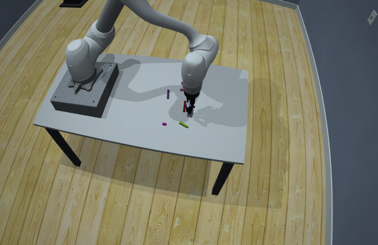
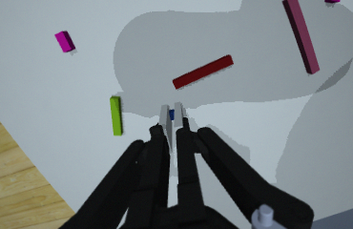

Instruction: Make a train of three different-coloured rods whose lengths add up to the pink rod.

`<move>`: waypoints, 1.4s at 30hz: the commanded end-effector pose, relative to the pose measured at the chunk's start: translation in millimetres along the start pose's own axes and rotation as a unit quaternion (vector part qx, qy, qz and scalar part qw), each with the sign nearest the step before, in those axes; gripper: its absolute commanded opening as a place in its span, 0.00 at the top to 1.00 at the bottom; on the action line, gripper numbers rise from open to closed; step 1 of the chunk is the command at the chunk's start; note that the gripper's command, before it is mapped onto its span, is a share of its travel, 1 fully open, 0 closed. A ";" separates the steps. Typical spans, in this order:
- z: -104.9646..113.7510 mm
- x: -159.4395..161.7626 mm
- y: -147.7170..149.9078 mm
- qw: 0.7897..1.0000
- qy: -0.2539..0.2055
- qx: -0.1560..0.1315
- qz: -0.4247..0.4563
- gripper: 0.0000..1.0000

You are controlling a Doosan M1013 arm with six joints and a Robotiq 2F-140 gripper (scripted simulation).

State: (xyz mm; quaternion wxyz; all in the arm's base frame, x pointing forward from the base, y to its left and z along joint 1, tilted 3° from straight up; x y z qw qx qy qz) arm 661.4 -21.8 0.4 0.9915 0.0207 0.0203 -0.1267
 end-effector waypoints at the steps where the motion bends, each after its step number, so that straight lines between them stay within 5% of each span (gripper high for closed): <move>1: 0.2 0.0 0.0 1.000 0.000 0.000 0.000 0.97; 11: 25.9 0.0 0.0 1.000 0.000 0.000 0.000 0.97; 22: 96.2 0.0 0.0 1.000 0.000 0.000 0.000 0.97; 35: 100.1 -0.9 -0.8 1.000 0.000 0.000 0.000 0.97; 42: 101.0 -69.5 -52.1 1.000 0.000 0.000 -0.001 0.97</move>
Point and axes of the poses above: the point where the finger pads meet when closed, its own z axis back along the fingers, its own y axis across the jaws, x = y × z, the point moved 9 cm from there along z, back along the fingers, and after that the axes turned 12 degrees about -z, right-handed, at the moved point
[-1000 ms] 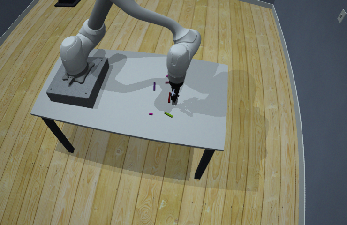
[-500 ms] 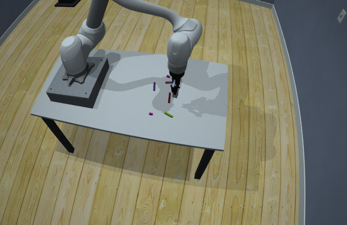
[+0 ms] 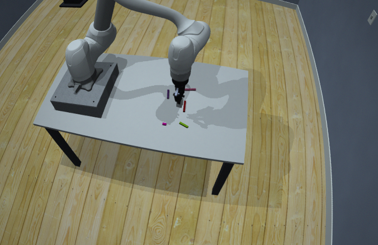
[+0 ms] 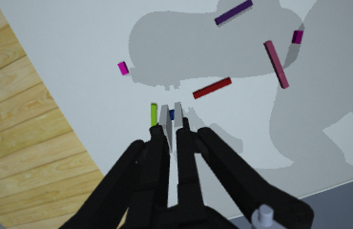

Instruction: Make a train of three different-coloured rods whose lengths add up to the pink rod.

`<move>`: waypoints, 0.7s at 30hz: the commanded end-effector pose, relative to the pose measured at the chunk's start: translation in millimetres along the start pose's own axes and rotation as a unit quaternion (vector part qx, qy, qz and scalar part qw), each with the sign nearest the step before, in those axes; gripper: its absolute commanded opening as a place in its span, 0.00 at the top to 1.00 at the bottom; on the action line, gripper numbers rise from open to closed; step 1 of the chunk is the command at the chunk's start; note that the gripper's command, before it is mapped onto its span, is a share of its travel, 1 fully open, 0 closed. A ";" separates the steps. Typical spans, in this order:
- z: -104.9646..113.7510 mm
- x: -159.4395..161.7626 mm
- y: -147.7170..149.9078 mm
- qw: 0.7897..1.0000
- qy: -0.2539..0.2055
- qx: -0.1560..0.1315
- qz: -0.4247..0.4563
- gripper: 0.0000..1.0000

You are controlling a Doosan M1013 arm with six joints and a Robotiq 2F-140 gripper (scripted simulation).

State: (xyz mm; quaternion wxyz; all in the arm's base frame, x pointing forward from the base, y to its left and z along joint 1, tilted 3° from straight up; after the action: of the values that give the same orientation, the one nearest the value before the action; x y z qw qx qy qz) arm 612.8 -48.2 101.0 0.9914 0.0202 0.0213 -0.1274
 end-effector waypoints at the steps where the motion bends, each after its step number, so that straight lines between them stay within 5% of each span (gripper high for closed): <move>1: 0.7 -34.4 -24.3 1.000 -0.001 0.001 0.000 0.97; 21: -1.5 -39.9 -27.7 1.000 -0.001 0.001 0.000 0.97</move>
State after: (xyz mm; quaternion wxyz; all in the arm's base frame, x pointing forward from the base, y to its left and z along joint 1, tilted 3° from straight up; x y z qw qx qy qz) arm 567.2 -64.9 101.2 0.9914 0.0207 0.0203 -0.1273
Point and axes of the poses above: the point where the finger pads meet when closed, its own z axis back along the fingers, its own y axis across the jaws, x = y × z, the point moved 9 cm from there along z, back along the fingers, and after that the axes turned 12 degrees about -z, right-handed, at the moved point
